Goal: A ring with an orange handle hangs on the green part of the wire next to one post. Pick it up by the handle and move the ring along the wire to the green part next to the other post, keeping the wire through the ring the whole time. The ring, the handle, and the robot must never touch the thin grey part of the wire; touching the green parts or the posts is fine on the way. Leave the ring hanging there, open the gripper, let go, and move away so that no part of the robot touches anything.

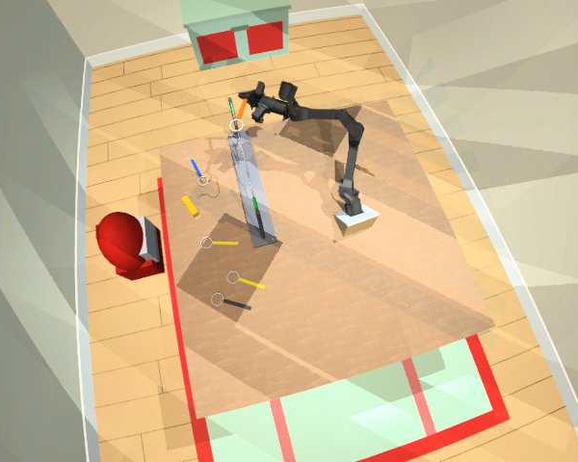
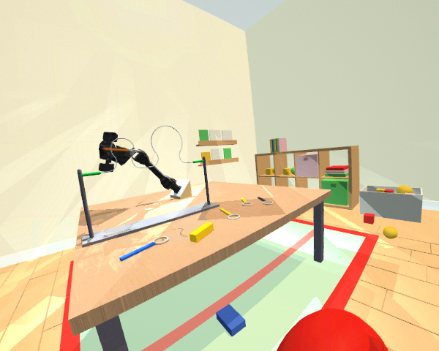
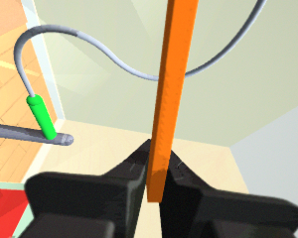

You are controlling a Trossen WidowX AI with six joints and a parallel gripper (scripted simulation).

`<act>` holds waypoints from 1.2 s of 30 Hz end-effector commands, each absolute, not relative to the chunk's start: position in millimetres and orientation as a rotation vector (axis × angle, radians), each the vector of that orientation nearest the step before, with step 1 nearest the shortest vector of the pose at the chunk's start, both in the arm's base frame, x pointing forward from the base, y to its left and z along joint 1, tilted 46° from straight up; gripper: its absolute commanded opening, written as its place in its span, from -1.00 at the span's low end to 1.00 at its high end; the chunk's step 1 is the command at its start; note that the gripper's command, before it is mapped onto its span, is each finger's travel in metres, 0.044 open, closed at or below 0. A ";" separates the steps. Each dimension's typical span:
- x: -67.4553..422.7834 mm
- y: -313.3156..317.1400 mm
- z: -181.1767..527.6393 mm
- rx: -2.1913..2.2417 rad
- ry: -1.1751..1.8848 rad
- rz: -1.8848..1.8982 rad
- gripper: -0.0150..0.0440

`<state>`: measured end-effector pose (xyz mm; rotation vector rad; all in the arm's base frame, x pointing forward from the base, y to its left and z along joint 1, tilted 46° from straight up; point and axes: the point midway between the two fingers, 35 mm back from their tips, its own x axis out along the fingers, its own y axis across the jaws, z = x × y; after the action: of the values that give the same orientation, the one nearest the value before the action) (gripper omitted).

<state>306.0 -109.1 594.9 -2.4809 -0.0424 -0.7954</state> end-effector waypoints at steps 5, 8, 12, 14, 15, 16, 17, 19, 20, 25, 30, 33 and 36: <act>305.5 -103.3 598.5 -2.611 -0.089 -0.833 -1.00; 305.4 -102.9 598.9 -2.639 -0.100 -0.841 -1.00; 305.4 -104.4 598.9 -2.658 -0.108 -0.847 -1.00; 305.5 -106.2 598.6 -2.658 -0.109 -0.848 -1.00; 305.6 -107.4 598.3 -2.656 -0.109 -0.847 -1.00; 305.7 -108.6 598.0 -2.654 -0.108 -0.847 -1.00; 305.7 -109.8 597.7 -2.651 -0.108 -0.847 -1.00; 306.0 -113.1 596.7 -2.639 -0.104 -0.844 -1.00; 306.1 -115.0 596.0 -2.630 -0.101 -0.842 -1.00; 307.0 -126.0 591.2 -2.571 -0.082 -0.828 -1.00; 308.3 -139.1 583.9 -2.488 -0.055 -0.806 -1.00; 309.2 -147.4 578.3 -2.430 -0.037 -0.791 -1.00; 310.0 -153.8 573.3 -2.382 -0.021 -0.778 -1.00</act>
<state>309.1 -145.4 579.3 -2.4432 -0.0407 -0.7921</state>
